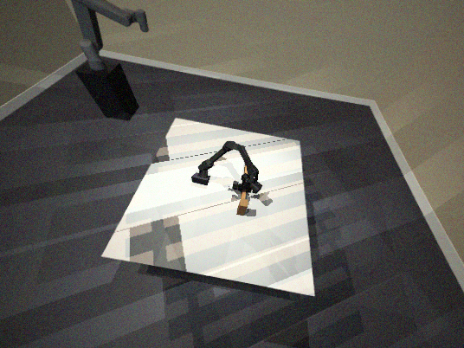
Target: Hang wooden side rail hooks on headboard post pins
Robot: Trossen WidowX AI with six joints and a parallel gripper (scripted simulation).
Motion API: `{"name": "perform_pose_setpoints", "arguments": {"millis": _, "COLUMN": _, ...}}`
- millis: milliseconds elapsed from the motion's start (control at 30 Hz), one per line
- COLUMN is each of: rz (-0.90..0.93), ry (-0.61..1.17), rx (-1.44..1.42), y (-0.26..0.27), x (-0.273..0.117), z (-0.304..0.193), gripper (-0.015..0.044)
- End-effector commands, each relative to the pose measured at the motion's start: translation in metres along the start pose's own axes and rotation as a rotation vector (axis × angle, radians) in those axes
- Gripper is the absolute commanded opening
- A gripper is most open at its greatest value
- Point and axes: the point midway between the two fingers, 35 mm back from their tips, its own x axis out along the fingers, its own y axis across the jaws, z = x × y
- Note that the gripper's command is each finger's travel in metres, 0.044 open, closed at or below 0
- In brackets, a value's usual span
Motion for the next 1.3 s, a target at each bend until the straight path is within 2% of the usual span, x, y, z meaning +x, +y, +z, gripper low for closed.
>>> {"name": "perform_pose_setpoints", "arguments": {"millis": 0, "rz": -0.011, "ry": 0.005, "rx": 0.0, "y": -0.0002, "x": -0.0031, "z": -0.004, "gripper": 0.0}}
{"name": "perform_pose_setpoints", "arguments": {"millis": 1267, "rz": -0.011, "ry": 0.005, "rx": 0.0, "y": -0.0009, "x": -0.0043, "z": -0.0077, "gripper": 0.0}}
